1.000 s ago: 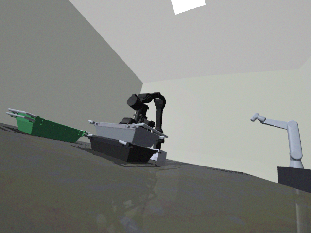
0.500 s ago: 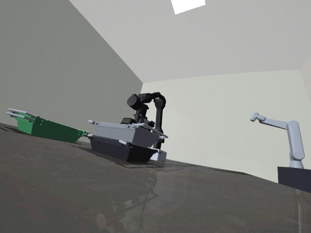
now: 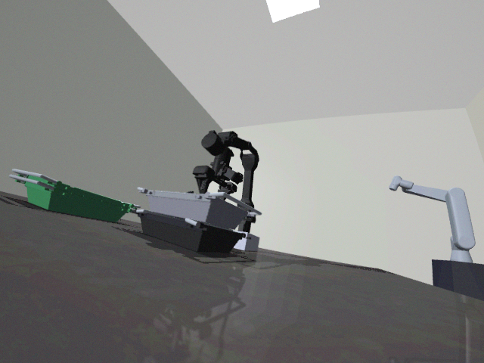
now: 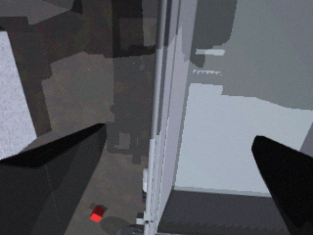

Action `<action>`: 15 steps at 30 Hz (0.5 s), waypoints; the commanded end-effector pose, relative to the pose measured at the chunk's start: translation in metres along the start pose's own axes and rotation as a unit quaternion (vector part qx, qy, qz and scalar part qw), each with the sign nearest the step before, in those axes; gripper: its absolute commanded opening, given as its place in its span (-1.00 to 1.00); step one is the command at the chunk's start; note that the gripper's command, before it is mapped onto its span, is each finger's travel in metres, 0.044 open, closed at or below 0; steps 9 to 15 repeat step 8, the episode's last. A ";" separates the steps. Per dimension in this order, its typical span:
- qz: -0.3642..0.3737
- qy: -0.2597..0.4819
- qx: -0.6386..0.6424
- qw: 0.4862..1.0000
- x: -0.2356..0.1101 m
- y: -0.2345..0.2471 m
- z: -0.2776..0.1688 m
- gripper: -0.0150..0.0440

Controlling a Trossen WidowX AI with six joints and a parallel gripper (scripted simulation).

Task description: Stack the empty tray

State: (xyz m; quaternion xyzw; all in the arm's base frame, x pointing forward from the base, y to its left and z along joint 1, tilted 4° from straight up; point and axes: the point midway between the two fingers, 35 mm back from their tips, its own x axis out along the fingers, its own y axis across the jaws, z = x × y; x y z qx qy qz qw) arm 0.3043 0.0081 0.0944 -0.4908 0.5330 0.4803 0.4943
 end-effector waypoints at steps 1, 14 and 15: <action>0.001 -0.001 0.001 1.000 -0.027 0.002 0.000 1.00; 0.001 -0.001 0.001 1.000 -0.053 0.006 0.000 1.00; 0.001 -0.001 0.001 1.000 -0.053 0.006 0.000 1.00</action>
